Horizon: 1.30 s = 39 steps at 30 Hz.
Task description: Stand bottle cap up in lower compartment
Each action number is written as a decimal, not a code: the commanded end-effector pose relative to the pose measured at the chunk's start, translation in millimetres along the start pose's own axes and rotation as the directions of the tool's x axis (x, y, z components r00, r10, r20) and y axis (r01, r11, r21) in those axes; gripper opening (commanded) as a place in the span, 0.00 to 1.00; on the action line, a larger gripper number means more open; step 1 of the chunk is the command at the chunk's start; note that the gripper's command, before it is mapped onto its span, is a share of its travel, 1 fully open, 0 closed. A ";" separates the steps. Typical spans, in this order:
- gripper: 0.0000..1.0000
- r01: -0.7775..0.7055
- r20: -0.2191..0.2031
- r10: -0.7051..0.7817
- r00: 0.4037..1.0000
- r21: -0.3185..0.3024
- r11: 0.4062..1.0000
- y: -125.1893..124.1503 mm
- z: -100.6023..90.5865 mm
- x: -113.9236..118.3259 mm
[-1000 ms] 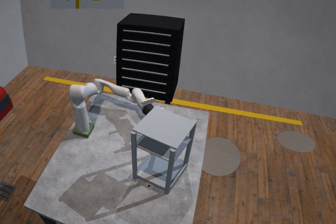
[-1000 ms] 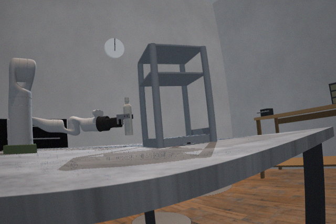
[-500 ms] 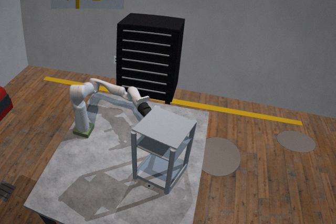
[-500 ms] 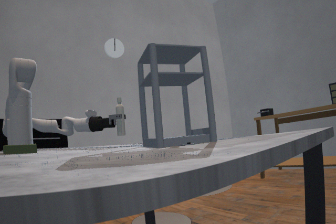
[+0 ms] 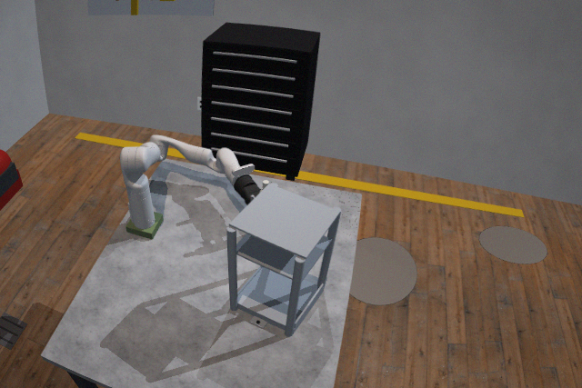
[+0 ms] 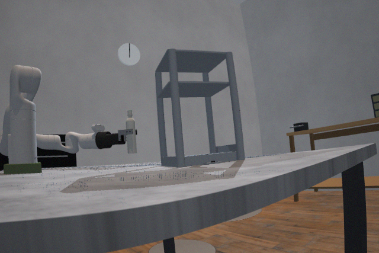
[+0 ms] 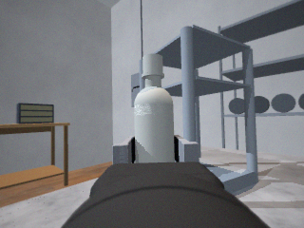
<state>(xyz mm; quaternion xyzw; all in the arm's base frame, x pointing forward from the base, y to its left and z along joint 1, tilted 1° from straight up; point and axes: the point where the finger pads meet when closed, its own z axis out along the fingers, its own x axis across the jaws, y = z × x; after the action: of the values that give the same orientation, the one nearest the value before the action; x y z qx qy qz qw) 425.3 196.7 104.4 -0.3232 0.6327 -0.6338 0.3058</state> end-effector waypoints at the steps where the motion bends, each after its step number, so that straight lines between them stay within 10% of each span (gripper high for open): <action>1: 0.00 -0.001 0.003 0.001 1.000 0.000 1.000 -0.8 -1.4 -0.6; 39: 0.00 -0.001 0.003 0.001 1.000 0.000 1.000 -0.8 10.9 20.7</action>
<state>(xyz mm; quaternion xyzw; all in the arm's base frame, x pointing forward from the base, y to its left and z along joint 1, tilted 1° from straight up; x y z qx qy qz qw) 422.8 176.9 104.0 -0.3249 0.6326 -0.6324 0.3070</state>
